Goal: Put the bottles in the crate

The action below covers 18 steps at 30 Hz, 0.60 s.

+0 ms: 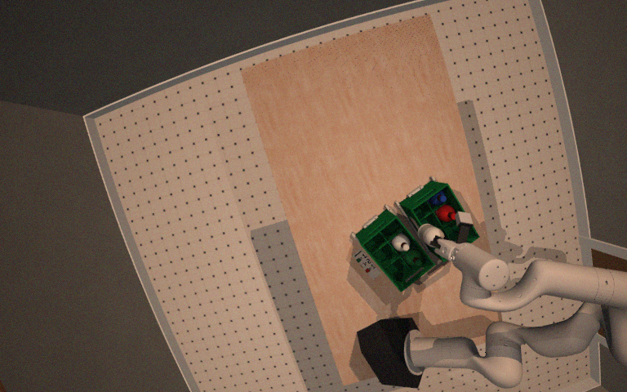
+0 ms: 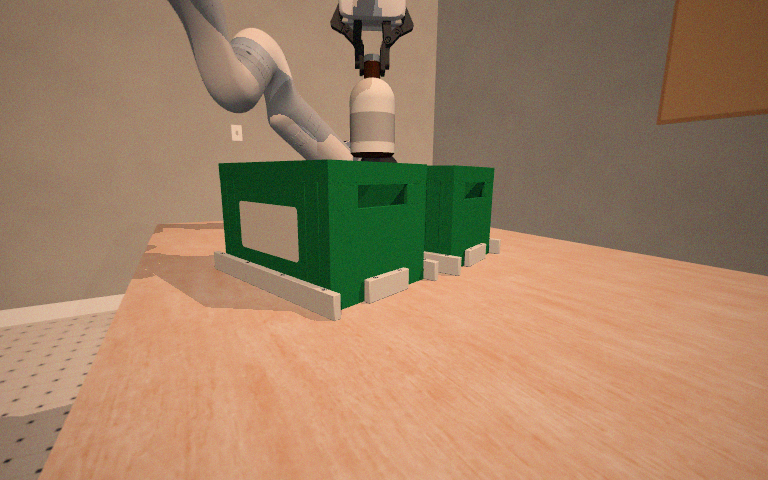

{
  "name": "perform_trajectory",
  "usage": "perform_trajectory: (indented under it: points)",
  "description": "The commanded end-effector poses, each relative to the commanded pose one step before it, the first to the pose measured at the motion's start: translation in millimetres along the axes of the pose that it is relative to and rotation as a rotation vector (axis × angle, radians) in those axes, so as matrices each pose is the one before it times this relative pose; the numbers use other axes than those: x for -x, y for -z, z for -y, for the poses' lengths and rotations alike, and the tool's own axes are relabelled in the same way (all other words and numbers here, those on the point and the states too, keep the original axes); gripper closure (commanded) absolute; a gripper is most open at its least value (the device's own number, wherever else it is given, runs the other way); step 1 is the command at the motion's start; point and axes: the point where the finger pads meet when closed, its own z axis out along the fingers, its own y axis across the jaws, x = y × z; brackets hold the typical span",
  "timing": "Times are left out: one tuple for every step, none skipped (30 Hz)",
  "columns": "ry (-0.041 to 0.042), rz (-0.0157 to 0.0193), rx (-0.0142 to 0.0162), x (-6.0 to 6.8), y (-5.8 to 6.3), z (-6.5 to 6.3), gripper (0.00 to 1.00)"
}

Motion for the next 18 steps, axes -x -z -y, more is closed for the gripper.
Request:
perform_trajectory:
  points:
    - [-0.00112, -0.00081, -0.00092, 0.93, 0.71, 7.18, 1.0]
    - [0.0, 0.0, 0.0, 0.45, 0.0, 1.95, 1.0]
    - [0.0, 0.0, 0.0, 0.45, 0.0, 1.95, 1.0]
    - [0.0, 0.0, 0.0, 0.45, 0.0, 1.95, 1.0]
    - [0.0, 0.0, 0.0, 0.45, 0.0, 1.95, 1.0]
    - [0.0, 0.0, 0.0, 0.45, 0.0, 1.95, 1.0]
    - [0.0, 0.0, 0.0, 0.45, 0.0, 1.95, 1.0]
    - [0.0, 0.0, 0.0, 0.45, 0.0, 1.95, 1.0]
    - [0.0, 0.0, 0.0, 0.45, 0.0, 1.95, 1.0]
    - [0.0, 0.0, 0.0, 0.45, 0.0, 1.95, 1.0]
    - [0.0, 0.0, 0.0, 0.45, 0.0, 1.95, 1.0]
    - [0.0, 0.0, 0.0, 0.45, 0.0, 1.95, 1.0]
    - [0.0, 0.0, 0.0, 0.45, 0.0, 1.95, 1.0]
    - [0.0, 0.0, 0.0, 0.45, 0.0, 1.95, 1.0]
    - [0.0, 0.0, 0.0, 0.0, 0.0, 0.0, 1.0]
    - [0.0, 0.0, 0.0, 0.0, 0.0, 0.0, 1.0]
    - [0.0, 0.0, 0.0, 0.45, 0.0, 1.95, 1.0]
    - [0.0, 0.0, 0.0, 0.45, 0.0, 1.95, 1.0]
